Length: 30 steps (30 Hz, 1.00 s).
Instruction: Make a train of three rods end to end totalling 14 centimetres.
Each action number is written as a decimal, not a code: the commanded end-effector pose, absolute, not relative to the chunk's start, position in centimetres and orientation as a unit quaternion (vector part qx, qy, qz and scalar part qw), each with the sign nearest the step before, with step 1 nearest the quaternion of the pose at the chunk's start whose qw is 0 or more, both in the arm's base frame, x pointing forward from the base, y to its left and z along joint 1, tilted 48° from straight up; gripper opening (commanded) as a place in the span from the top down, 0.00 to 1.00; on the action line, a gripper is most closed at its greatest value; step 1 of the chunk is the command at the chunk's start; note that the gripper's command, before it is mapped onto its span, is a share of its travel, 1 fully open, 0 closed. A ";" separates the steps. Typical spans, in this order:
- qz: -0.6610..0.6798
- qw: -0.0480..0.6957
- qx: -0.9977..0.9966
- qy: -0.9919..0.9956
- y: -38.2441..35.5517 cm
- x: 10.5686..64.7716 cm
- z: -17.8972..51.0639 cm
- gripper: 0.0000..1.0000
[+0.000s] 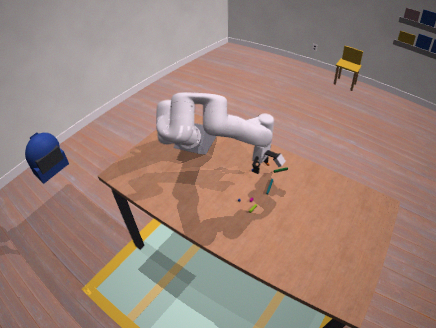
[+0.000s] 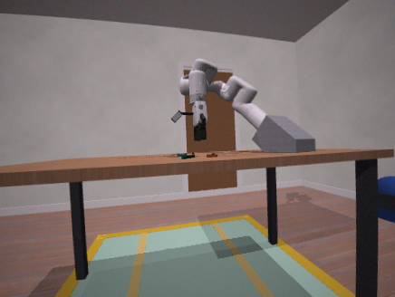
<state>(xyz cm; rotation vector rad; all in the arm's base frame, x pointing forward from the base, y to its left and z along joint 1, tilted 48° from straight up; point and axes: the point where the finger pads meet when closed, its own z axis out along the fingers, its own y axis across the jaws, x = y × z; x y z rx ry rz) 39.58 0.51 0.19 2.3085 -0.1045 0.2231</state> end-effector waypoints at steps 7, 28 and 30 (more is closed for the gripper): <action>0.089 0.398 0.912 -0.041 0.6 39.7 0.3 0.00; 0.091 0.397 0.912 -0.046 0.6 39.7 0.2 0.00; 0.095 0.396 0.911 -0.055 0.6 39.7 0.2 0.00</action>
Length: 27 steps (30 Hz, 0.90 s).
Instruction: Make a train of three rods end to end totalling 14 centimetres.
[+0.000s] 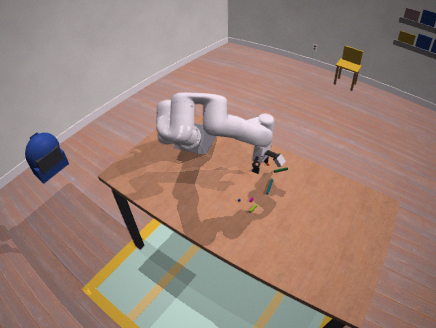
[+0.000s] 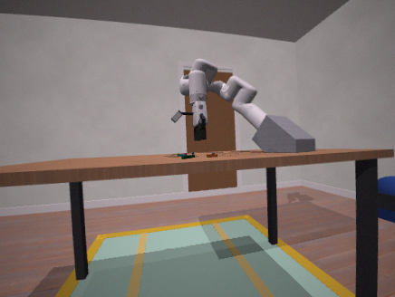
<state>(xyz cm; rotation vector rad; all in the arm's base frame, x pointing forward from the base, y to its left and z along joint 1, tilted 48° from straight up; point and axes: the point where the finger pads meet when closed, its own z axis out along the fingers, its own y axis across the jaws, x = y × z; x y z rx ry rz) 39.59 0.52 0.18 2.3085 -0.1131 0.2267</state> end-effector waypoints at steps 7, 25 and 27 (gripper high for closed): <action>0.121 0.389 0.906 -0.113 0.8 40.0 0.1 0.00; 0.231 0.336 0.831 -0.378 1.5 41.2 -0.3 0.00; 0.241 0.329 0.819 -0.403 1.6 41.4 -0.4 0.00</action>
